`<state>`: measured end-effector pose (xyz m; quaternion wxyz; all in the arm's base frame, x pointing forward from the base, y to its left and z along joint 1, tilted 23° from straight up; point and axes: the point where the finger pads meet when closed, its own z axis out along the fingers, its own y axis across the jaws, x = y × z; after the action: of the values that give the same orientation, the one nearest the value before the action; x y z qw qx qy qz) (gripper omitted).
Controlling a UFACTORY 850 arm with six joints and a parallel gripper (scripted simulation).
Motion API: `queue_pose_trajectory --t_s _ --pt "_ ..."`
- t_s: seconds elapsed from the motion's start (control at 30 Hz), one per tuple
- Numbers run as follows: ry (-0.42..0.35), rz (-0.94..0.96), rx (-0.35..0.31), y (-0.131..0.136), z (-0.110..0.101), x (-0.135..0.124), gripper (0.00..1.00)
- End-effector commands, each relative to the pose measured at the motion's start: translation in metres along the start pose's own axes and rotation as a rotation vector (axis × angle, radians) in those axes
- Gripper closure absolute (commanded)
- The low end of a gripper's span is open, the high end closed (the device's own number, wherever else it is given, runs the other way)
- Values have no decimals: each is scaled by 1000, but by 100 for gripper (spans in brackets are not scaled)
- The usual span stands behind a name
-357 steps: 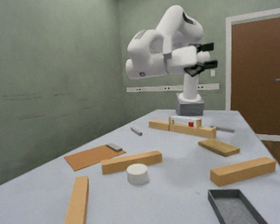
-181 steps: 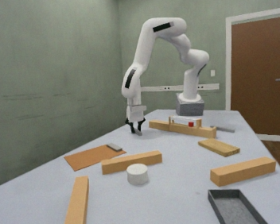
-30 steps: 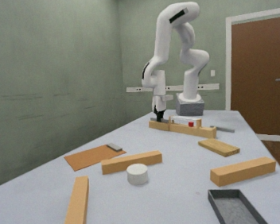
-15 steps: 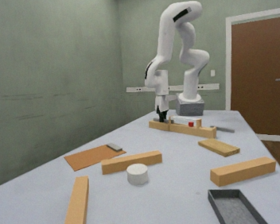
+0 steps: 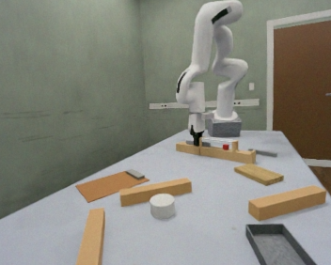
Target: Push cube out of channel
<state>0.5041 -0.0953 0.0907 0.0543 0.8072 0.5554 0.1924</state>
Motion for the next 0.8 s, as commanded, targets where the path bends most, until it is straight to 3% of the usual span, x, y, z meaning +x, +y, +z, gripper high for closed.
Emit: queue_pose_trajectory --t_s 0.0,0.57,0.6,0.77 --pt "0 0 -1 1 0 2 100" --pt "0 0 -1 1 0 4 100" --pt "0 0 -1 1 0 4 61" --pt "0 0 -1 1 0 4 61"
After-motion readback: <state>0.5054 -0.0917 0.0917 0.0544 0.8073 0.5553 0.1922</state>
